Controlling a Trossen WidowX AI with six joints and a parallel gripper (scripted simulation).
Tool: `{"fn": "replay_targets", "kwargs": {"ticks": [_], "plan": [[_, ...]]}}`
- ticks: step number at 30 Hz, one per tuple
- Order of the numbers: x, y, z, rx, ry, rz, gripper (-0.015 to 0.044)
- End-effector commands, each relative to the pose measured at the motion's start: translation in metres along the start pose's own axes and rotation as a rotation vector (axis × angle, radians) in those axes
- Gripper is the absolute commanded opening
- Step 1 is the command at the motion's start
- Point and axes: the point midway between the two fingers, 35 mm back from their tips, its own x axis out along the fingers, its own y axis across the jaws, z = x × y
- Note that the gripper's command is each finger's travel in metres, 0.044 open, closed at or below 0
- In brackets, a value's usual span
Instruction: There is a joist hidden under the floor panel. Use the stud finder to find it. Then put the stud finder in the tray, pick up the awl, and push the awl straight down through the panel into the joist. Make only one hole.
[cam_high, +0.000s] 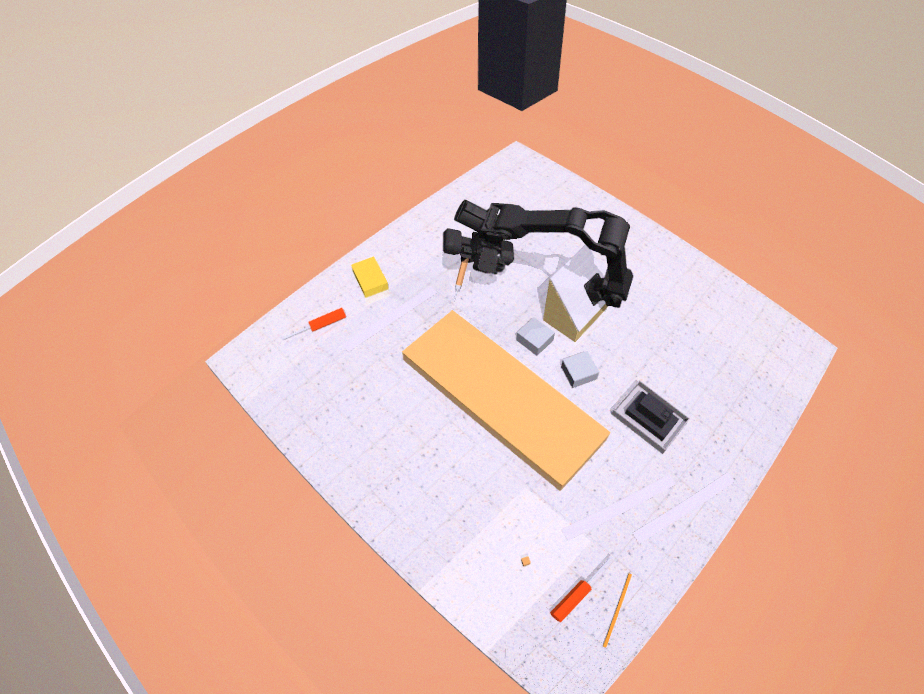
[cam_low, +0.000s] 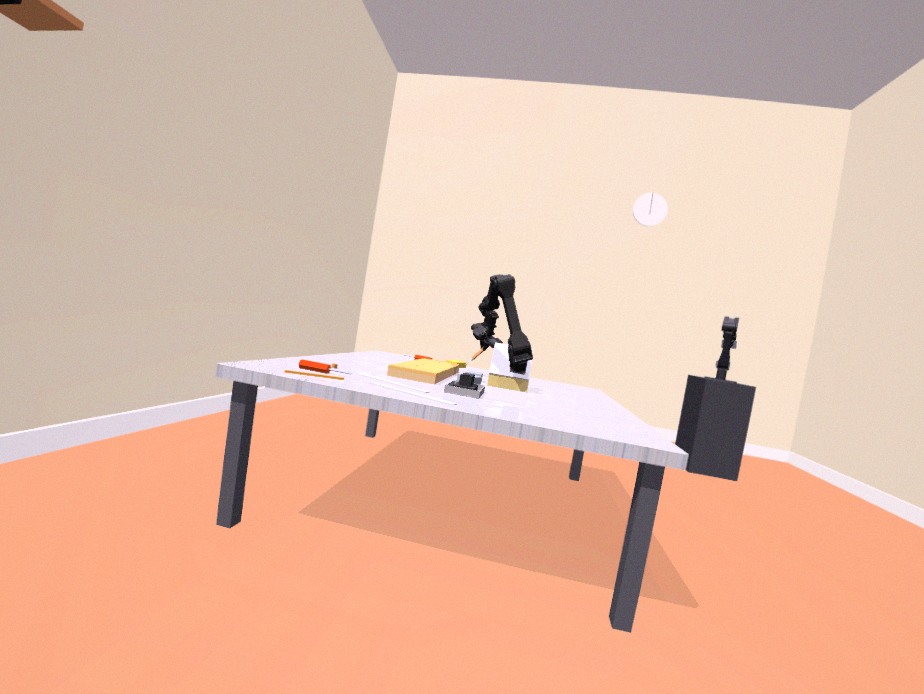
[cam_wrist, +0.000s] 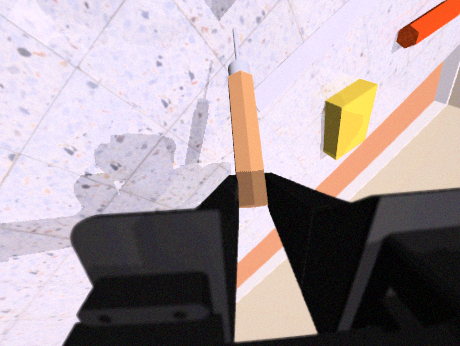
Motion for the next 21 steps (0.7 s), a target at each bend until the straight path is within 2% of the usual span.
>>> {"fn": "replay_targets", "kwargs": {"ticks": [1,21], "plan": [[-0.001,-0.007,0.001,-0.107,0.040,-0.095,0.0000],[-0.038,-0.040,0.020,-0.592,0.289,-0.537,0.0000]]}}
